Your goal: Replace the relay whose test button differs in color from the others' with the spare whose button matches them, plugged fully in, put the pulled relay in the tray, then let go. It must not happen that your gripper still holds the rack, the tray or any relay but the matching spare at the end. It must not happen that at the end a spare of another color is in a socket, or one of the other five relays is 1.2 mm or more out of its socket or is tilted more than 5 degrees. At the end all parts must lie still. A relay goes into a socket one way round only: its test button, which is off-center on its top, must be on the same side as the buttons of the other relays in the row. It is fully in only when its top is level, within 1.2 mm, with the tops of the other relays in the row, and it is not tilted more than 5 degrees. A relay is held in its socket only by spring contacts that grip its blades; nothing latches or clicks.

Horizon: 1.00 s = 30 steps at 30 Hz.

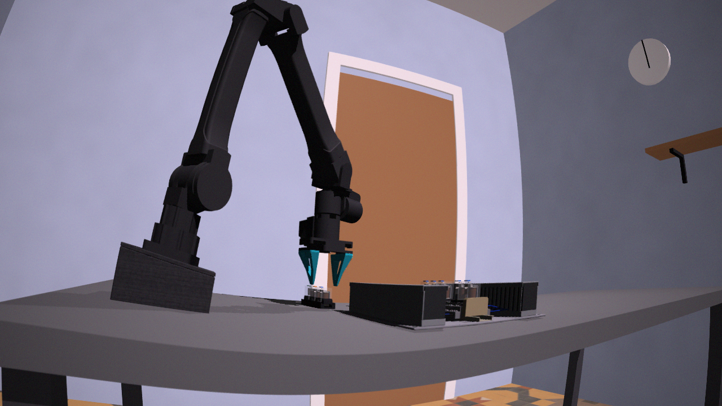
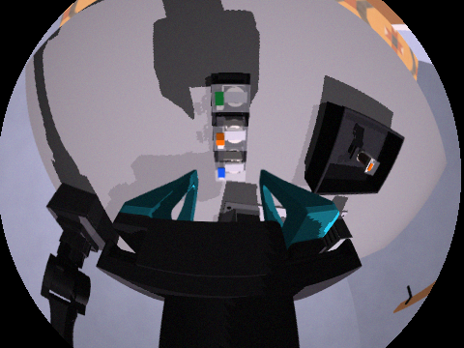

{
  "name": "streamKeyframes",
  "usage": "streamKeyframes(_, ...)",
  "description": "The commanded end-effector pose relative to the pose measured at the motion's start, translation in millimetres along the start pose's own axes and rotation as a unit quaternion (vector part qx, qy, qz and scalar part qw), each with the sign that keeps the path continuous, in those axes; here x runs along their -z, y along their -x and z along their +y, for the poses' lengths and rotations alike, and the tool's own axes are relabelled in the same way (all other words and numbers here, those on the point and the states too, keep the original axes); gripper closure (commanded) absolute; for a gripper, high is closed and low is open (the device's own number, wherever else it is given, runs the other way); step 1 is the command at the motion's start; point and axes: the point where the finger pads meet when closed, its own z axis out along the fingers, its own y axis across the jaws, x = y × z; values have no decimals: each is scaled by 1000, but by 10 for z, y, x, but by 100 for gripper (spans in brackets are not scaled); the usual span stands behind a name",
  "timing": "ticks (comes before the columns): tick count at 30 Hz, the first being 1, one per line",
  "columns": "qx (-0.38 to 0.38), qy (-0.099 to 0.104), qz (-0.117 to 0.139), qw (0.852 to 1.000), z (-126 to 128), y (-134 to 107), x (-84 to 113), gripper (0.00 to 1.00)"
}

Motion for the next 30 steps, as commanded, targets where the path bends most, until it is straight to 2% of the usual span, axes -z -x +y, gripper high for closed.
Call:
streamKeyframes(1,-4,-25,-15,1000,-194,45,127,41)
streamKeyframes(25,-5,-29,-16,999,-277,69,185,41)
streamKeyframes(30,-4,-25,-14,1000,-240,56,162,41)
